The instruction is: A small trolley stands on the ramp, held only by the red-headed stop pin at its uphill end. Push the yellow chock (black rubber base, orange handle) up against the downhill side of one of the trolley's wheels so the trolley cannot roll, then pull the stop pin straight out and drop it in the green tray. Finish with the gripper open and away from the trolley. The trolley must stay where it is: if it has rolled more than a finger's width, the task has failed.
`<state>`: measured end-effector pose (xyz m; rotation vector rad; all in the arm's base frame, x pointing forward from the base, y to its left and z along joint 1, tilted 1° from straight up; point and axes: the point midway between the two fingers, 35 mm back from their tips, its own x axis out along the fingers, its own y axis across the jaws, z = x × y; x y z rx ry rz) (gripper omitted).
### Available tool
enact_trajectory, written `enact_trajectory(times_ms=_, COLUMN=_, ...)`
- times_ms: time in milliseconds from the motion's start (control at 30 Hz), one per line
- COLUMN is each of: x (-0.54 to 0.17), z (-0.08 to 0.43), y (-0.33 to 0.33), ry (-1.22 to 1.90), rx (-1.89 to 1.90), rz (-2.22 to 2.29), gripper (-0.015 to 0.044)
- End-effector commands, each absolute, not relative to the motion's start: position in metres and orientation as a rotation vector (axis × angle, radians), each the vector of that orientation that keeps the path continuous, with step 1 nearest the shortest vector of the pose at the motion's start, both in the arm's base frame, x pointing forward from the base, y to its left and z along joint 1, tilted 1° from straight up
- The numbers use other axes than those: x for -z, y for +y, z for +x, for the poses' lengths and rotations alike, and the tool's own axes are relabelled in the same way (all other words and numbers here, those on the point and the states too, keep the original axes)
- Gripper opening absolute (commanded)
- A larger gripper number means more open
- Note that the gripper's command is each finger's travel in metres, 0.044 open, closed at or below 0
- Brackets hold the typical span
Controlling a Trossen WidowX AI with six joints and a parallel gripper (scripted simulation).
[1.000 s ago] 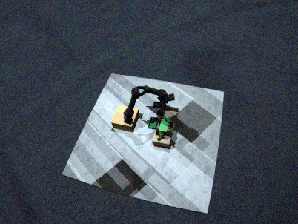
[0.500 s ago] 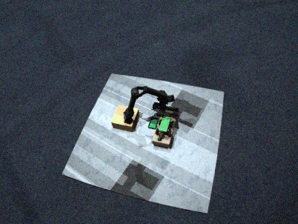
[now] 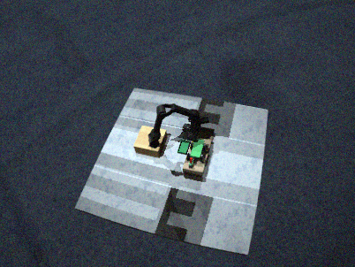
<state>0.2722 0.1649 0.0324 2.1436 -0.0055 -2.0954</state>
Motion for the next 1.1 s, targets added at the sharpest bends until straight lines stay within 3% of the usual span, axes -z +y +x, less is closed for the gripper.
enact_trajectory(times_ms=0, x=-0.033, z=0.273, y=0.16, ry=-0.003, rx=2.088, rz=2.142, gripper=0.0)
enact_trajectory(times_ms=400, x=-0.033, z=0.273, y=0.162, ry=-0.002, rx=2.096, rz=2.145, gripper=0.0)
enact_trajectory(times_ms=633, x=-0.033, z=0.273, y=0.162, ry=-0.002, rx=2.096, rz=2.145, gripper=0.0184)
enact_trajectory(times_ms=1067, x=-0.064, z=0.27, y=0.165, ry=-0.002, rx=2.089, rz=2.142, gripper=0.019)
